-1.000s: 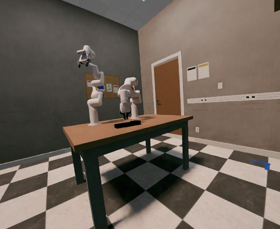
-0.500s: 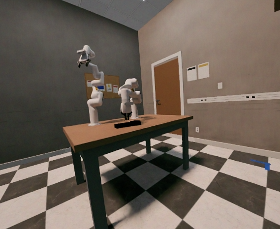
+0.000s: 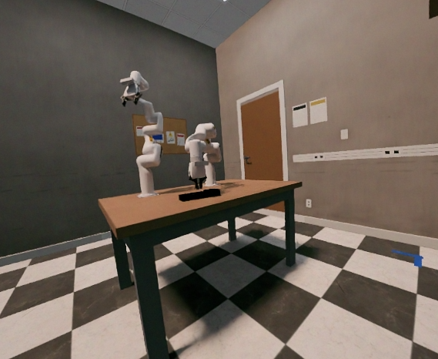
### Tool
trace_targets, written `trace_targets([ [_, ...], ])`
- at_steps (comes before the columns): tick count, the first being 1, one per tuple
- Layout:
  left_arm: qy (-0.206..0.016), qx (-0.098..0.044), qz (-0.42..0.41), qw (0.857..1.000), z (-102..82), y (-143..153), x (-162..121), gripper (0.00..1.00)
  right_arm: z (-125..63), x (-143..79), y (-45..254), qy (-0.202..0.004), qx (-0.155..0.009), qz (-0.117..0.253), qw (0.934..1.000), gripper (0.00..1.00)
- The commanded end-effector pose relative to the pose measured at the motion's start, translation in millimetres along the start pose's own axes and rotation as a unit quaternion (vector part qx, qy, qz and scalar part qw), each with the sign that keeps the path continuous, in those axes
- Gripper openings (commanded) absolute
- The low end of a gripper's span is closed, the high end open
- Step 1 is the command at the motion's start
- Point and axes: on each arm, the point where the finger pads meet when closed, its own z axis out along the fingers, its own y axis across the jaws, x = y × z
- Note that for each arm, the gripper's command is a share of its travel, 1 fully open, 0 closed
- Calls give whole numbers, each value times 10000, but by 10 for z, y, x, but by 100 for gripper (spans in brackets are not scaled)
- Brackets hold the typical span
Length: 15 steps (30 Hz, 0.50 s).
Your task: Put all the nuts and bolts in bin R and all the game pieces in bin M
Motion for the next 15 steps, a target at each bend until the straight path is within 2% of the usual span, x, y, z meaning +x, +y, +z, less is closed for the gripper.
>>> trace_targets([
  [1,25,-16,0,10000,37,9,14,11,-2,2,0,6,0,0,10000,100],
  [15,25,-16,0,10000,277,10,15,11,-2,2,0,6,0,0,10000,100],
])
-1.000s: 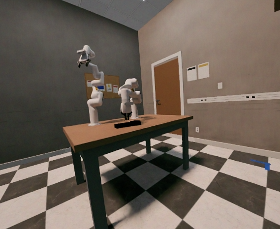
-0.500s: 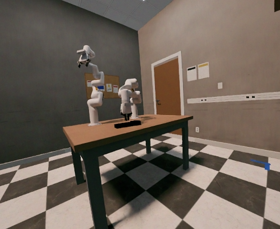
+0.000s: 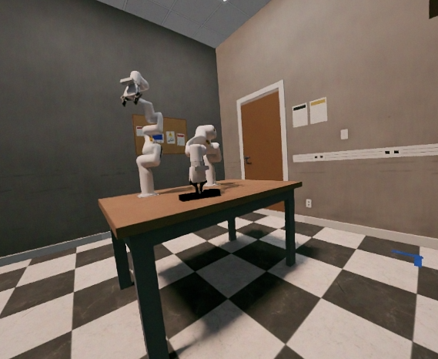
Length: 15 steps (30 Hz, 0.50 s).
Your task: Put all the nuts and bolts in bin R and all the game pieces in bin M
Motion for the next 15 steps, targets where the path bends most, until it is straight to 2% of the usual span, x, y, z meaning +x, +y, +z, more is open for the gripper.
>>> trace_targets([
  [1,25,-16,0,10000,15,10,15,11,-2,2,0,6,0,0,10000,100],
  [12,25,-16,0,10000,16,7,1,11,-2,2,0,6,0,0,10000,100],
  [13,25,-16,0,10000,16,7,1,32,-2,2,0,6,0,0,10000,100],
  [15,25,-16,0,10000,16,7,1,32,-2,2,0,6,0,0,10000,100],
])
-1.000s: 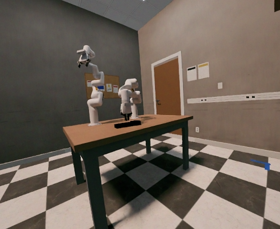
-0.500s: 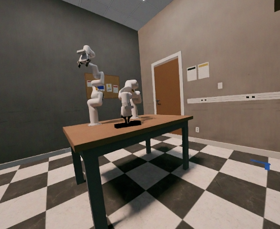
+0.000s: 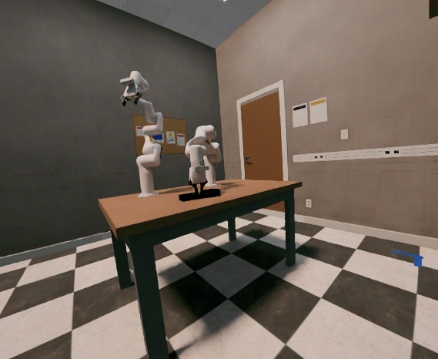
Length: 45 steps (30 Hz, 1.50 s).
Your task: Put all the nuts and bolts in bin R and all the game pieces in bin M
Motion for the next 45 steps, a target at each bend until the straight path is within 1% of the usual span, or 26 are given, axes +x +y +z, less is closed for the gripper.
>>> trace_targets([
  [1,20,-13,0,10000,-21,8,11,32,-2,2,0,6,0,0,10000,100],
  [15,20,-13,0,10000,-22,8,12,32,-2,2,0,6,0,0,10000,100],
  [19,20,-13,0,10000,-47,7,11,32,-2,2,0,6,0,0,10000,100],
  [34,20,-13,0,10000,-248,7,11,32,-2,2,0,6,0,0,10000,100],
  [40,20,-13,0,10000,-301,7,10,32,-2,2,0,6,0,0,10000,100],
  [43,20,-13,0,10000,-396,7,10,32,-2,2,0,6,0,0,10000,100],
  [45,20,-13,0,10000,-396,7,10,32,-2,2,0,6,0,0,10000,100],
])
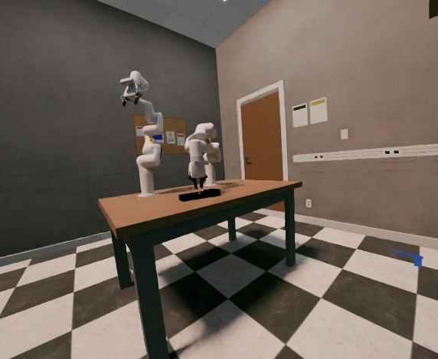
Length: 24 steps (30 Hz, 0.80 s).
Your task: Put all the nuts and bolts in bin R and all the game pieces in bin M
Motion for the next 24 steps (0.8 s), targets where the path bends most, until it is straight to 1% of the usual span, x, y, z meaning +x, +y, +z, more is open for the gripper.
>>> trace_targets([
  [1,21,-14,0,10000,-63,8,12,32,-2,2,0,6,0,0,10000,100],
  [5,21,-14,0,10000,-63,7,10,32,-2,2,0,6,0,0,10000,100],
  [6,21,-14,0,10000,-102,7,9,100,-2,2,0,6,0,0,10000,100],
  [8,21,-14,0,10000,-102,7,9,100,-2,2,0,6,0,0,10000,100],
  [23,21,-14,0,10000,-704,5,7,100,-2,2,0,6,0,0,10000,100],
  [24,21,-14,0,10000,-704,5,7,100,-2,2,0,6,0,0,10000,100],
])
